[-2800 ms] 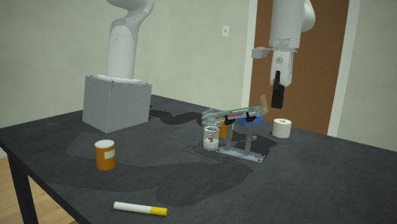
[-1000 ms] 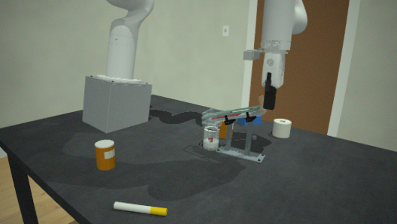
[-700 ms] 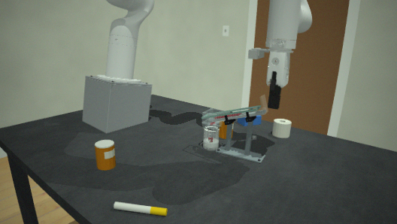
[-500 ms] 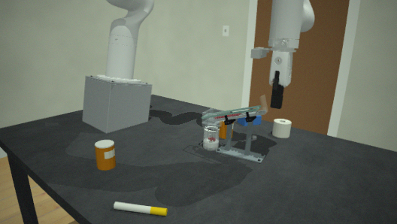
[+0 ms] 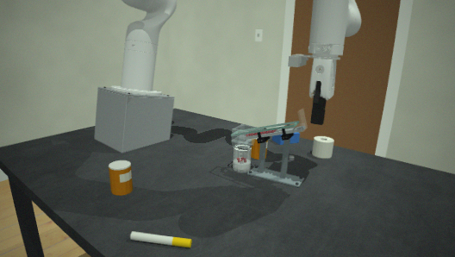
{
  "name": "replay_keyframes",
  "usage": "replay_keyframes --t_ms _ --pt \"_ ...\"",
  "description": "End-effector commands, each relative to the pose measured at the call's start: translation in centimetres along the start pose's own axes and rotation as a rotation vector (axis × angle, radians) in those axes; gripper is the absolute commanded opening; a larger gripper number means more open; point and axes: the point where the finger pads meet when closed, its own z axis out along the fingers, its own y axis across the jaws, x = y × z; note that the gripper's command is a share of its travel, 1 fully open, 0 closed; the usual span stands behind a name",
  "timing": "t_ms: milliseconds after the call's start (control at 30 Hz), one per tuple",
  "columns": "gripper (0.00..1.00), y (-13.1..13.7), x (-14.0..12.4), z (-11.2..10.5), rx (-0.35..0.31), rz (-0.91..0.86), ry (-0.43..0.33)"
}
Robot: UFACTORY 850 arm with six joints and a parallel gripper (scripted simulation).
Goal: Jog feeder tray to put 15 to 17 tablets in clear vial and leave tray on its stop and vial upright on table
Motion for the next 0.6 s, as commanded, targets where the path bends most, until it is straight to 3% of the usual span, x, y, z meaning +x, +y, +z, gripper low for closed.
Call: replay_keyframes --t_ms 0,400,567 --pt "0.0 0.0 -0.1 -0.1 0.0 0.0 -0.002" --pt "0.0 0.0 0.0 -0.1 0.0 0.0 -0.002" --pt "0.0 0.0 1.5 0.4 0.0 0.0 -0.002"
